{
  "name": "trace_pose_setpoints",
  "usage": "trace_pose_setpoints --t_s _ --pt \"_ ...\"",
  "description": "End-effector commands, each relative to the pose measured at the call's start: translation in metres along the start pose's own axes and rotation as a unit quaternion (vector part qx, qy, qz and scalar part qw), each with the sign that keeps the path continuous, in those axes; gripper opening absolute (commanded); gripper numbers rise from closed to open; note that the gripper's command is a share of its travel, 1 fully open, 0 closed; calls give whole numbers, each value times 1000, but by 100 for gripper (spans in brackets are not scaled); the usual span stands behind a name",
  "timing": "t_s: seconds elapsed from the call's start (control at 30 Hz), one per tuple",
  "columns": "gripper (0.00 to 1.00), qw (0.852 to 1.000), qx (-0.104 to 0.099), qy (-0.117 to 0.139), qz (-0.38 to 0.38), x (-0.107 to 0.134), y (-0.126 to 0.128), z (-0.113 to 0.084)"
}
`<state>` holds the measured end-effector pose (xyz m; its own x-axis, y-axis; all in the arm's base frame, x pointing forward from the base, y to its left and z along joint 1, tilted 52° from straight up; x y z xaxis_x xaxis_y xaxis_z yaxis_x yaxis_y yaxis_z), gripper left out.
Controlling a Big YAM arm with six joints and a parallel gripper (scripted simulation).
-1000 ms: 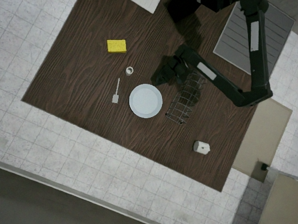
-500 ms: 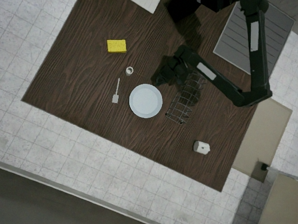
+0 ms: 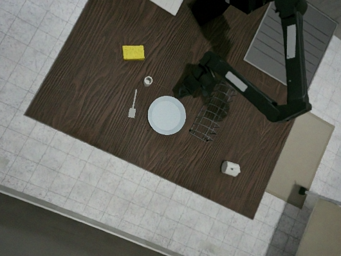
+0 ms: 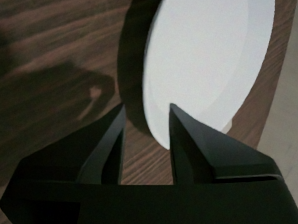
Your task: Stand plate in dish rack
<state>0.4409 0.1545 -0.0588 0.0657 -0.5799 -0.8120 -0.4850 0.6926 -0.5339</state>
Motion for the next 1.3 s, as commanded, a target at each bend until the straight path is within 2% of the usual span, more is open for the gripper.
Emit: trace_pose_setpoints --t_s 0.0,1.27 --pt "26 1000 -3 -1 3 -3 4 -3" --pt "26 1000 -6 0 3 -2 6 3"
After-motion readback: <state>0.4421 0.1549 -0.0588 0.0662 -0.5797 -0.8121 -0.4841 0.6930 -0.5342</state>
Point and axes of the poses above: the point where the finger pads meet when closed, its own z axis out along the fingers, its own y axis across the jaws, x = y × z, the point moved 10 cm from there along -z, back along the fingers, and after that the axes turned 10 degrees about z, right-handed, at the moved point
